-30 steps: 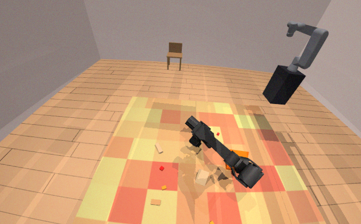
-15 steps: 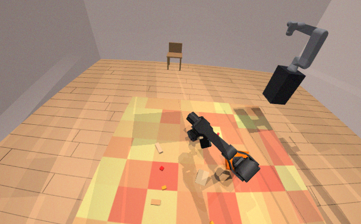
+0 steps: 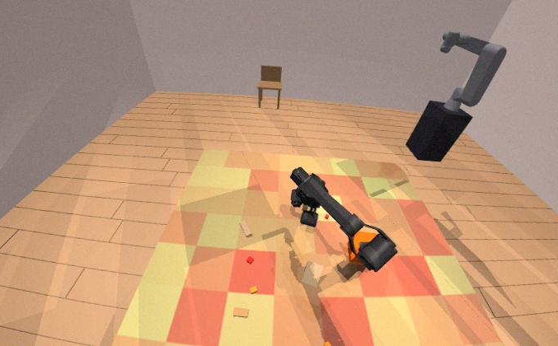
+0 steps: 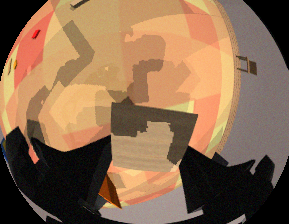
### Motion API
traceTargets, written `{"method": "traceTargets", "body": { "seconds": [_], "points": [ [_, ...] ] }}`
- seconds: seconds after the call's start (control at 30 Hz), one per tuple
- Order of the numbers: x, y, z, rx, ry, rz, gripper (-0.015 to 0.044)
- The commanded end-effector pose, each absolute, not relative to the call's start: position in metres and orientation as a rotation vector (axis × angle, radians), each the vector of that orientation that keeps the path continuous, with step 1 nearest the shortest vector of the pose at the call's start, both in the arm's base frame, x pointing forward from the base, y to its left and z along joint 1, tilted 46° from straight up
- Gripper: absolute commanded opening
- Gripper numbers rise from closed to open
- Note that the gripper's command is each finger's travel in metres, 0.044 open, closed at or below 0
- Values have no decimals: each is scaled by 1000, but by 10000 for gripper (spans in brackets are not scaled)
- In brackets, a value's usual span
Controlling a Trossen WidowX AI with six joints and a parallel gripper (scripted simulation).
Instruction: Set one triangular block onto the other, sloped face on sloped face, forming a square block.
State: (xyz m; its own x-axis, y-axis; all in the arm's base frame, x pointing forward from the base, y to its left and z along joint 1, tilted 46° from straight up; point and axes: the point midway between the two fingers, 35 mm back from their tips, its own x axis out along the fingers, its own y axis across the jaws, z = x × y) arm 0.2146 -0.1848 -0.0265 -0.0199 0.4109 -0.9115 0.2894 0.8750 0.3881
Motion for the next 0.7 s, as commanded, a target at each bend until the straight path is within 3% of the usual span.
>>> {"method": "traceTargets", "body": {
  "seconds": [0.0,0.67],
  "points": [
    [215,-187,-27,677,1623,28,0],
    [215,-192,-28,1311,1644,-401,0]
  ]
}}
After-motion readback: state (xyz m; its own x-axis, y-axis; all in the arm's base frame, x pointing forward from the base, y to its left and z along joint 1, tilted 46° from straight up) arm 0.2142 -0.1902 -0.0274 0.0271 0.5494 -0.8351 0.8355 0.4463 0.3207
